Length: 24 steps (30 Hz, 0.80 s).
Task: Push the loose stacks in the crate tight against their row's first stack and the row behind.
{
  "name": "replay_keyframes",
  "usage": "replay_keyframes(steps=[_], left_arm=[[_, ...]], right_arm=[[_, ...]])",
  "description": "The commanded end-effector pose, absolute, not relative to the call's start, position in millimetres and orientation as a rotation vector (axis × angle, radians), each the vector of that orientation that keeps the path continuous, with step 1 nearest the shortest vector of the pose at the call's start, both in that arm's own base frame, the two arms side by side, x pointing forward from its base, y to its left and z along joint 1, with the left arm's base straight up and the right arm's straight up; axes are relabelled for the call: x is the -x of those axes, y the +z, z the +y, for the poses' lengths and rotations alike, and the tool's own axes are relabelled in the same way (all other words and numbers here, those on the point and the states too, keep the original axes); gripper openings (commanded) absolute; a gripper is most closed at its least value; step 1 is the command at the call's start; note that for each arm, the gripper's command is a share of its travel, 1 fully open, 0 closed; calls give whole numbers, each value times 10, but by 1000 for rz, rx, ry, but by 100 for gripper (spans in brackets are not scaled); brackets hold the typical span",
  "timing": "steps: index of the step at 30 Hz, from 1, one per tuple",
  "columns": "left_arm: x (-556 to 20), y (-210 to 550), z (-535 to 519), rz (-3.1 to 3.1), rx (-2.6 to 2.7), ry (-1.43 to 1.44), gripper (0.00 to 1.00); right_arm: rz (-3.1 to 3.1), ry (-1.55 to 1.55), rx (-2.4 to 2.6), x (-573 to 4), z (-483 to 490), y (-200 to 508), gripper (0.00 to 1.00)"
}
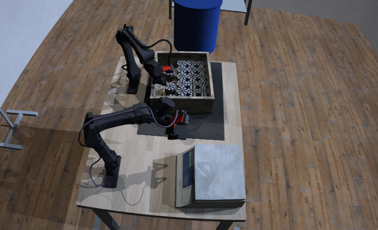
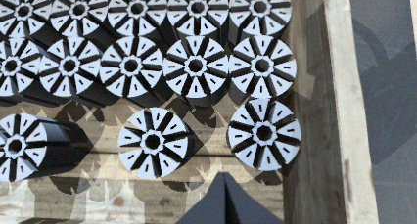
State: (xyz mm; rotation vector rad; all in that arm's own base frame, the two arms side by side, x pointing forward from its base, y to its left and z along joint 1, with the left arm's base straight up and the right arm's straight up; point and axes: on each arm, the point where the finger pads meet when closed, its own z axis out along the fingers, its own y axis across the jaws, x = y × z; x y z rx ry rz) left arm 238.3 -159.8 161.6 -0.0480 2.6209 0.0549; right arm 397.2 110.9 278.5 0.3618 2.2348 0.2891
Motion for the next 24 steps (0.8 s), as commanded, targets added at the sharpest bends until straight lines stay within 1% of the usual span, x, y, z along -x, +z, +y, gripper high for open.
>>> replay_keyframes(steps=[1, 3, 4, 10, 13, 17, 21, 24], left_arm=[[-2399, 1628, -1392, 2718, 77, 171, 1], [-2411, 1548, -1201, 2800, 142, 260, 1], [-2448, 1604, -1259, 2772, 141, 219, 1], [-2444, 1421, -820, 2949, 321, 413, 1], [-2430, 1390, -663, 3019, 407, 466, 1], [-2430, 1400, -582, 3040, 457, 479, 1], [-2446, 1335, -436, 3083, 549, 536, 1], [-2440, 1350, -394, 3093, 589, 528, 1]], right_arm=[[2017, 349, -174, -4127, 1014, 3223, 100], [1908, 304, -108, -4129, 844, 3449, 100], [1978, 318, -118, -4124, 900, 3232, 100], [1717, 187, -14, -4013, 480, 3824, 100], [1638, 115, 31, -3937, 325, 3954, 100], [1608, 77, 43, -3913, 235, 3987, 100], [1545, 14, 48, -3804, 80, 4114, 100], [1507, -11, 45, -3752, 18, 4245, 100]])
